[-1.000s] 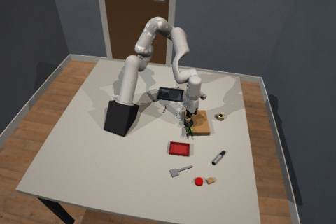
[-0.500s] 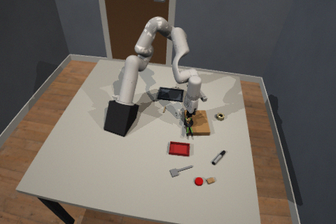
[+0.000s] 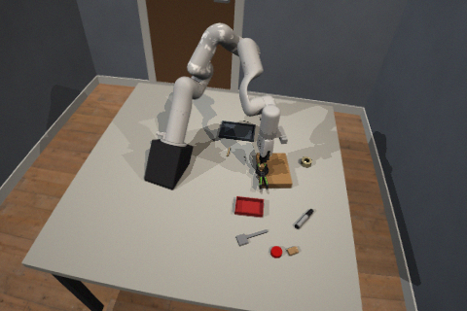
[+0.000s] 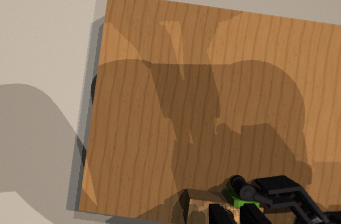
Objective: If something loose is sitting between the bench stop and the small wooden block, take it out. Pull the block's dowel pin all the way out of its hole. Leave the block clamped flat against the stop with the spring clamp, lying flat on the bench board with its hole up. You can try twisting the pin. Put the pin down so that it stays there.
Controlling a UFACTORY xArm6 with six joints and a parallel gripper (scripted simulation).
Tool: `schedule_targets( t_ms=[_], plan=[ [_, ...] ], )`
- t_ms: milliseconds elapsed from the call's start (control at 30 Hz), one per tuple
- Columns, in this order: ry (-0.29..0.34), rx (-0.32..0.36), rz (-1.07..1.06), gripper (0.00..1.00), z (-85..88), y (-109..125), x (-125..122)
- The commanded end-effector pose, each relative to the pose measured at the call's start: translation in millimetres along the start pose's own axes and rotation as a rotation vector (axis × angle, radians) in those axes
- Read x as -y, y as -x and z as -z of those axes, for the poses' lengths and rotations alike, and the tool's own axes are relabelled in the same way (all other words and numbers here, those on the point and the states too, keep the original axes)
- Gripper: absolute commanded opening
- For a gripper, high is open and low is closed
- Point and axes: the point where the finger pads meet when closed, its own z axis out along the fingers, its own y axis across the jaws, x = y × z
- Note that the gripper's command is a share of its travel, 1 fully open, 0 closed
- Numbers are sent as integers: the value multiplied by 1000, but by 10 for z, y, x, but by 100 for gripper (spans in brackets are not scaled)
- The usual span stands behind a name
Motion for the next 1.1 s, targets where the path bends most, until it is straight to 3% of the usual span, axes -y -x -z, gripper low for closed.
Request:
schedule_targets(
  t_ms=[0, 1067],
  plan=[
    [2, 0, -32, 0, 10, -10, -5],
    [2, -1, -506, 0, 15, -10, -5]
  ],
)
